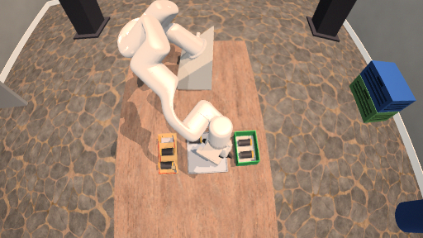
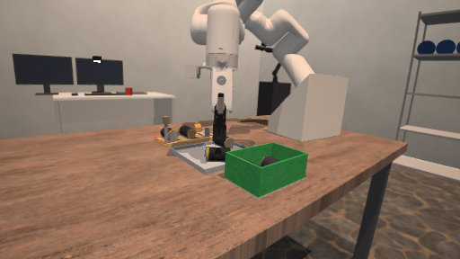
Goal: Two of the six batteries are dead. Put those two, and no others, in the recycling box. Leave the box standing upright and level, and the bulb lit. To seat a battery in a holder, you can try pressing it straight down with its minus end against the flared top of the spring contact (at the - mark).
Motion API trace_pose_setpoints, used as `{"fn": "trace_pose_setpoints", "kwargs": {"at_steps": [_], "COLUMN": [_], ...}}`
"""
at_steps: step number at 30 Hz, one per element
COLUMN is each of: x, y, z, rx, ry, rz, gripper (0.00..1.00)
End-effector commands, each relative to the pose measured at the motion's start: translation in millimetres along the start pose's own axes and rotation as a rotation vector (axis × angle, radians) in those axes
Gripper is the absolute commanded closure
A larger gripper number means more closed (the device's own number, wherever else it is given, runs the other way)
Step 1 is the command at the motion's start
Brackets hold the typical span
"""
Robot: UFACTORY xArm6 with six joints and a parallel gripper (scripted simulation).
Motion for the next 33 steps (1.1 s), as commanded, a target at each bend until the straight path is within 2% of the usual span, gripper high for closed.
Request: {"fn": "trace_pose_setpoints", "kwargs": {"at_steps": [1, 12, 21, 33], "x": [1.9, 1.0, -30.8, -37.3], "y": [-1.2, -1.3, -1.3, -1.3], "z": [-0.7, -0.8, -0.9, -0.9], "rx": [-0.001, -0.001, -0.001, -0.001], "ry": [-0.003, -0.003, -0.003, -0.003], "rz": [0.003, 0.003, 0.003, 0.003], "gripper": [0.49, 0.49, 0.49, 0.49]}}
Point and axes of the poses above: the point where the finger pads meet when closed, its own x axis back along the fingers, its own z axis across the jaws, y = z × x, the point moved 10 cm from there along x, back along the fingers, and after that the axes turned 3 degrees about x, right-handed, at the moved point
